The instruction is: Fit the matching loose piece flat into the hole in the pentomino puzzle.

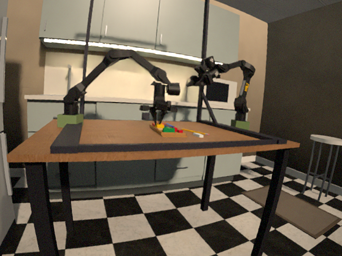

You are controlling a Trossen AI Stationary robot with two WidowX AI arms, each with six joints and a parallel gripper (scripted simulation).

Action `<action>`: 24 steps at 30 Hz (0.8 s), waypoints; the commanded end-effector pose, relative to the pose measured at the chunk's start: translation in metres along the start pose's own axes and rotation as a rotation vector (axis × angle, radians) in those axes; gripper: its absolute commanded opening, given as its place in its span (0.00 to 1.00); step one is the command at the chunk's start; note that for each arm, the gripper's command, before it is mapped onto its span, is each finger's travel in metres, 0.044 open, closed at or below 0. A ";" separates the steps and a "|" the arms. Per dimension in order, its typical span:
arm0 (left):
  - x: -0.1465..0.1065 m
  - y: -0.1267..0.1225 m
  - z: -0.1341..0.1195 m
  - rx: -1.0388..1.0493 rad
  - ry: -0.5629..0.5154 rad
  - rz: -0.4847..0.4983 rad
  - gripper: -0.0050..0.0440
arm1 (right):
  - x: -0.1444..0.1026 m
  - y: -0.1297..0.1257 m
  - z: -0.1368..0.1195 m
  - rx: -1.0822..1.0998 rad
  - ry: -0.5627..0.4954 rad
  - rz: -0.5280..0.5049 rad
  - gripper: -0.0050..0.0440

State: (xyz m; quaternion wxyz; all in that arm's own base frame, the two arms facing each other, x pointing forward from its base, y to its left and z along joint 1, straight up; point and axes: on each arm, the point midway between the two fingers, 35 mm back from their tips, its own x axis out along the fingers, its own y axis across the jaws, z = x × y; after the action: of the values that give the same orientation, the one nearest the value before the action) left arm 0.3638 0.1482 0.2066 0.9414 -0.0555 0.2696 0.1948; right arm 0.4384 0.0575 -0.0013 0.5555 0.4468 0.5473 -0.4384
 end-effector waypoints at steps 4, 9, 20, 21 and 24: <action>-0.005 0.001 0.010 -0.003 -0.028 0.002 1.00 | -0.006 0.005 0.001 0.004 -0.009 -0.012 0.00; -0.005 0.001 0.010 -0.003 -0.028 0.002 1.00 | -0.004 0.002 0.001 0.003 -0.008 -0.023 0.00; -0.005 0.001 0.010 -0.003 -0.028 0.002 1.00 | -0.011 0.005 0.001 0.002 -0.006 -0.003 0.40; -0.005 0.001 0.010 -0.003 -0.028 0.002 1.00 | -0.011 0.005 0.001 0.002 -0.006 -0.003 0.44; -0.005 0.001 0.010 -0.003 -0.028 0.002 1.00 | -0.011 0.005 0.001 0.002 -0.006 -0.003 0.54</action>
State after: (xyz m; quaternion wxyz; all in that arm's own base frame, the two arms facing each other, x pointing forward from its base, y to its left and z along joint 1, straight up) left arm 0.3638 0.1482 0.2066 0.9414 -0.0555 0.2696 0.1948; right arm 0.4367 0.0572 -0.0008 0.5472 0.4363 0.5552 -0.4494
